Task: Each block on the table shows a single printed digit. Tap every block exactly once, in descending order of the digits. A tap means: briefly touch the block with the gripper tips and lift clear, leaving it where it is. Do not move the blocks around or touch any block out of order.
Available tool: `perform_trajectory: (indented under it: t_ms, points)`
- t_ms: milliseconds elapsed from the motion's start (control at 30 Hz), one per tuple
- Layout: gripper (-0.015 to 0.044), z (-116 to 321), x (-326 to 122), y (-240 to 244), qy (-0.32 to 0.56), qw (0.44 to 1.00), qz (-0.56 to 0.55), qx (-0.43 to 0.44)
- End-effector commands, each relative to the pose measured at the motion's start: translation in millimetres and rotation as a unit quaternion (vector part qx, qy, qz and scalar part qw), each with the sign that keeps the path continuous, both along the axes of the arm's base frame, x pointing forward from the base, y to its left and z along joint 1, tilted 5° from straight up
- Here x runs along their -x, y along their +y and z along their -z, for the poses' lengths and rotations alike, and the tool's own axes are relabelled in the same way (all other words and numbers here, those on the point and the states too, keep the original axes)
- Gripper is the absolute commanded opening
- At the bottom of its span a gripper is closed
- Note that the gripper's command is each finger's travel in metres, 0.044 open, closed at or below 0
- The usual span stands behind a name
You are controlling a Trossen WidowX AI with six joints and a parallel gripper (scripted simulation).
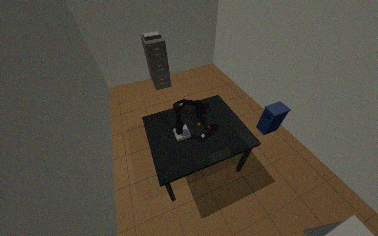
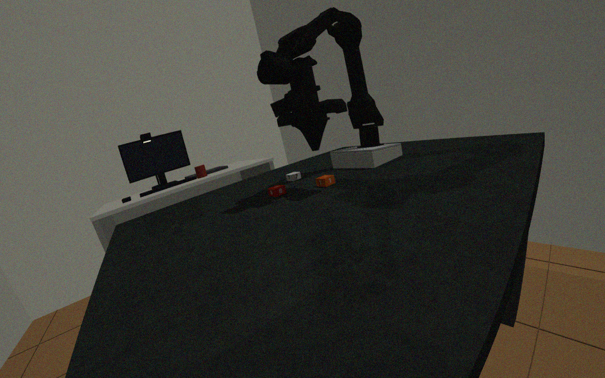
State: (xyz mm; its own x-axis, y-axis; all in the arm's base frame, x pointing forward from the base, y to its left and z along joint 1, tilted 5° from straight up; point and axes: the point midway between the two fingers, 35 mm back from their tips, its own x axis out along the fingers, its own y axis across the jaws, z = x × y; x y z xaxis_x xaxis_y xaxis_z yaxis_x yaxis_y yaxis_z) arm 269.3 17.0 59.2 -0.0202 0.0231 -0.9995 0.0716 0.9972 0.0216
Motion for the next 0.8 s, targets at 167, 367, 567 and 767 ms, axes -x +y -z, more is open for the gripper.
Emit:
perform_trajectory:
  t_ms: [167,367,567,767]
  points:
    - [0.002,40.1,12.3,2.2,0.019,1.0,0.002,-0.001]
    - [0.002,49.4,12.5,2.4,0.019,1.0,0.002,-0.001]
    - [0.002,59.0,13.1,2.7,0.019,1.0,0.002,-0.001]
    - [0.002,68.1,14.0,2.9,0.019,1.0,0.002,-0.001]
